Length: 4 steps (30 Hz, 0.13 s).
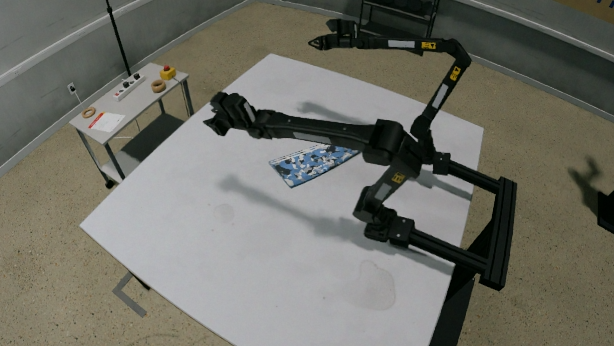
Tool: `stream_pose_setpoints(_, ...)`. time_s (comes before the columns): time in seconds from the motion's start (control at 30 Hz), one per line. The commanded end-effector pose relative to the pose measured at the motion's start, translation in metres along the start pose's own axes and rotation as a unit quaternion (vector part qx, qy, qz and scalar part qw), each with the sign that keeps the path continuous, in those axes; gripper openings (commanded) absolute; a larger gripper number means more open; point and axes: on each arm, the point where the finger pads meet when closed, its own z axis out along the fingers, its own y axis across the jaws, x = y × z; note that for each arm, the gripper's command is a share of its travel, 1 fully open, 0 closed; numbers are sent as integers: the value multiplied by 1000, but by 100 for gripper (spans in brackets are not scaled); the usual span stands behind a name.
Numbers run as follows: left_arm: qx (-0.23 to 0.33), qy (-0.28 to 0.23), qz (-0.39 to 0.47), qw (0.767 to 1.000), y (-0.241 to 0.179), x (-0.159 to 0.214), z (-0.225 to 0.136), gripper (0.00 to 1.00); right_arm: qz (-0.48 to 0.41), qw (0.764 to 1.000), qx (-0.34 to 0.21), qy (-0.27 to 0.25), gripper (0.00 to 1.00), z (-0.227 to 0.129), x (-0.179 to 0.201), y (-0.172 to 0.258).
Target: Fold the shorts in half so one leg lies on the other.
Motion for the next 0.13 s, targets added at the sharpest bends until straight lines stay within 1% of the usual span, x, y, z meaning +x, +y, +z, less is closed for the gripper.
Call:
stream_pose_setpoints(0.0,-3,-61,8,998,4,-70,-12,54,-9,999,7,-40,54,0,-48,-8)
stream_pose_setpoints(0.1,-3,-61,8,998,4,-70,-12,54,-9,999,7,-40,54,0,-48,-8)
